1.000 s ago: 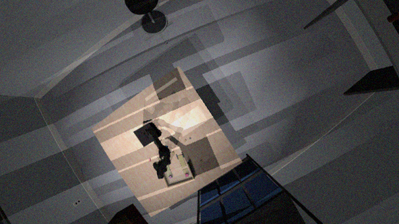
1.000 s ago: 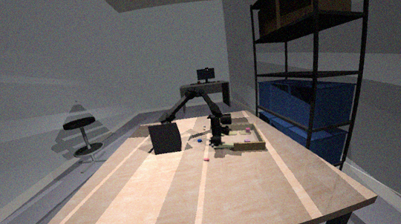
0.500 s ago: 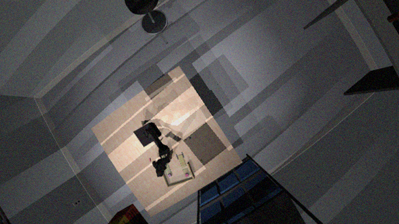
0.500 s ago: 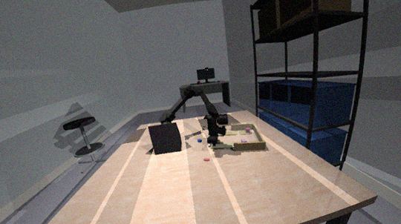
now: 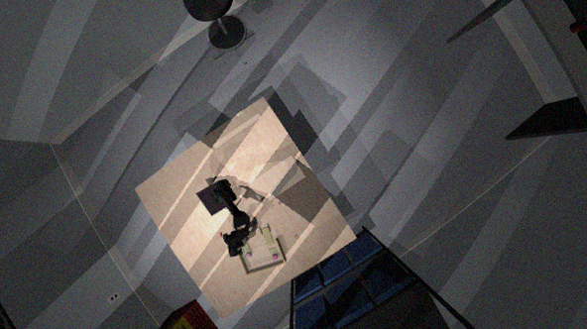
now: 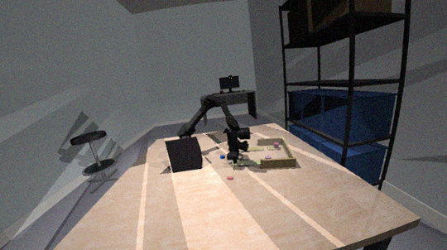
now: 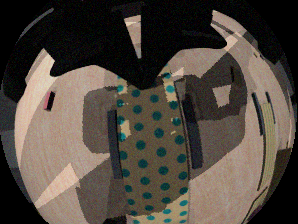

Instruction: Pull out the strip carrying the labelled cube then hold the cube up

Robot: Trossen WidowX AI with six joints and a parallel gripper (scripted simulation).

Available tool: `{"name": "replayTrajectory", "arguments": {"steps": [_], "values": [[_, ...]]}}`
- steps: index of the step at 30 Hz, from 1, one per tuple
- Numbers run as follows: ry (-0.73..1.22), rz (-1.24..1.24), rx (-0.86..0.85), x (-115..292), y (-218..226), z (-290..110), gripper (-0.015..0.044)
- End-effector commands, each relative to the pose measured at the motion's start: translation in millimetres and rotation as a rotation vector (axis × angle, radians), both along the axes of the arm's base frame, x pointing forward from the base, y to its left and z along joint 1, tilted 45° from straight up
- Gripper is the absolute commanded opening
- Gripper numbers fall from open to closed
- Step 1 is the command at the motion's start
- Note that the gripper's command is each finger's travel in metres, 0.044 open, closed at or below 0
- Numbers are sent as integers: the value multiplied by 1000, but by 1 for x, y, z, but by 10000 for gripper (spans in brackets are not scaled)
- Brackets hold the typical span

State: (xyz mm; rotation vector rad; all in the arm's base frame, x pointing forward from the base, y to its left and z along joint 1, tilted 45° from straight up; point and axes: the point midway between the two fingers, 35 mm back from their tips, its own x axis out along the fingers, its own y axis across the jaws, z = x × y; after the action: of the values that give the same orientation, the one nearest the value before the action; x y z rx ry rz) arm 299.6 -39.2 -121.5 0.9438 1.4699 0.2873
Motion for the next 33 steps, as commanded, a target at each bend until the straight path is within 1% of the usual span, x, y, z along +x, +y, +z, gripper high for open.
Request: {"name": "replayTrajectory", "arguments": {"steps": [1,33], "values": [[13,11,5,-12,7,-1,0],[16,11,6,-56,23,6,0]]}}
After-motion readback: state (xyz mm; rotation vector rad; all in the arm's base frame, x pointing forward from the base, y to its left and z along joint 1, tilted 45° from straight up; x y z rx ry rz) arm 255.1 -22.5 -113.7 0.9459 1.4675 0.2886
